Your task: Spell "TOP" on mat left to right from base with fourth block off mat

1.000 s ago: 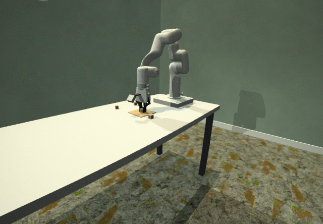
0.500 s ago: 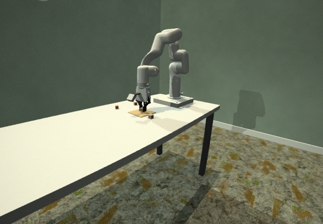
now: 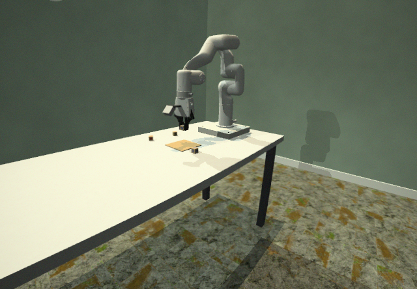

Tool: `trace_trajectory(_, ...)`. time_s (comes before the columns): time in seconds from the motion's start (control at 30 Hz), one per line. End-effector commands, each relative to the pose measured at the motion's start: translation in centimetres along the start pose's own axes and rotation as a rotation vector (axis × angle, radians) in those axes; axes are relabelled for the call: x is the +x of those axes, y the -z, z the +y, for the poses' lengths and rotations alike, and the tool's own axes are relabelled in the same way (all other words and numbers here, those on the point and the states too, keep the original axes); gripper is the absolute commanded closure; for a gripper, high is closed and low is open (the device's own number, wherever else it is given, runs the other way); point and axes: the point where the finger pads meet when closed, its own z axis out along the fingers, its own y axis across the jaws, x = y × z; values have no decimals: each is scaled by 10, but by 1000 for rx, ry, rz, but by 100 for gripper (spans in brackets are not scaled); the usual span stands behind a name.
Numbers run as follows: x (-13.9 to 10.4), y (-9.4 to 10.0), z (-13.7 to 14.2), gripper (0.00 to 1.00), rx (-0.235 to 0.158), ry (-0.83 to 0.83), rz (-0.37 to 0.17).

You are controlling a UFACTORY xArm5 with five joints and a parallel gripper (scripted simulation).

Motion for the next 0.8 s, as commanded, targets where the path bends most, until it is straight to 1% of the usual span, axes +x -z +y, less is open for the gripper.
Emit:
trace_trajectory(0.0,0,18,0,79,0,0,-1)
trace_trajectory(0.37,0,18,1,79,0,-2,-1)
trace_trajectory(0.43,1,10,9,79,0,-35,-1)
trace_trajectory(0.57,1,-20,38,79,-2,-155,-3)
trace_trajectory(0.6,1,-23,40,79,-2,-166,-3)
trace_trajectory(0.77,1,-23,41,79,-2,-168,-2)
